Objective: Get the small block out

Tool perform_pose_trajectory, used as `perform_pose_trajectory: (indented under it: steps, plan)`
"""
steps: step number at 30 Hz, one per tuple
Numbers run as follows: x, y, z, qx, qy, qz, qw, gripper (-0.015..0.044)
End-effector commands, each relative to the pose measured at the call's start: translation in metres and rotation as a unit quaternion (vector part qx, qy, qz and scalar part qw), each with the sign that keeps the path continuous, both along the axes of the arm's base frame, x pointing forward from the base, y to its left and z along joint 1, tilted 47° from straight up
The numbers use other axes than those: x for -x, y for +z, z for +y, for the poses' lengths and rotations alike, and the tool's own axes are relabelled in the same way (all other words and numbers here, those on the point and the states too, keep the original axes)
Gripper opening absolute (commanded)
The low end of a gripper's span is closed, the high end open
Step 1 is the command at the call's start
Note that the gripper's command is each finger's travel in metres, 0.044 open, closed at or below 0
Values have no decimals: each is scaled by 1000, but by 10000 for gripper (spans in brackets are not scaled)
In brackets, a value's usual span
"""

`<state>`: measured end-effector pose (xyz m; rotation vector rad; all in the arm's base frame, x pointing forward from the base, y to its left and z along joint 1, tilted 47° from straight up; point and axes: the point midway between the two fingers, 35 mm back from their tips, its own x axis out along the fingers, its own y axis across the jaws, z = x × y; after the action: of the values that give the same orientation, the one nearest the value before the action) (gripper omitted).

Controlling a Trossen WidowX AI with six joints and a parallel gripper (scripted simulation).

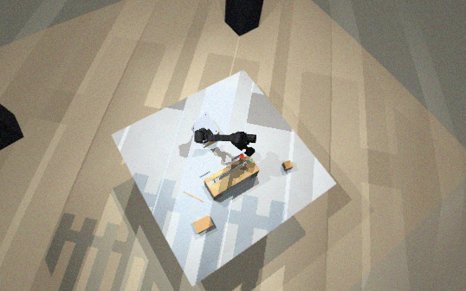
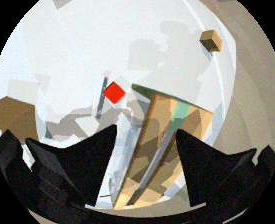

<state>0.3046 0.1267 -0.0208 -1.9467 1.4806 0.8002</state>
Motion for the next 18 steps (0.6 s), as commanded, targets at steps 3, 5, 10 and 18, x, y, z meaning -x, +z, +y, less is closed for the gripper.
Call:
perform_pose_trajectory:
  steps: [3, 5, 10, 18]
  plan:
    - [11, -8, 4, 173, 373, 301, 860, 285]
    - [12, -8, 6, 192, 411, 335, 825, 285]
    - [12, -9, 7, 215, 461, 384, 771, 285]
    - [12, -9, 7, 215, 461, 384, 771, 285]
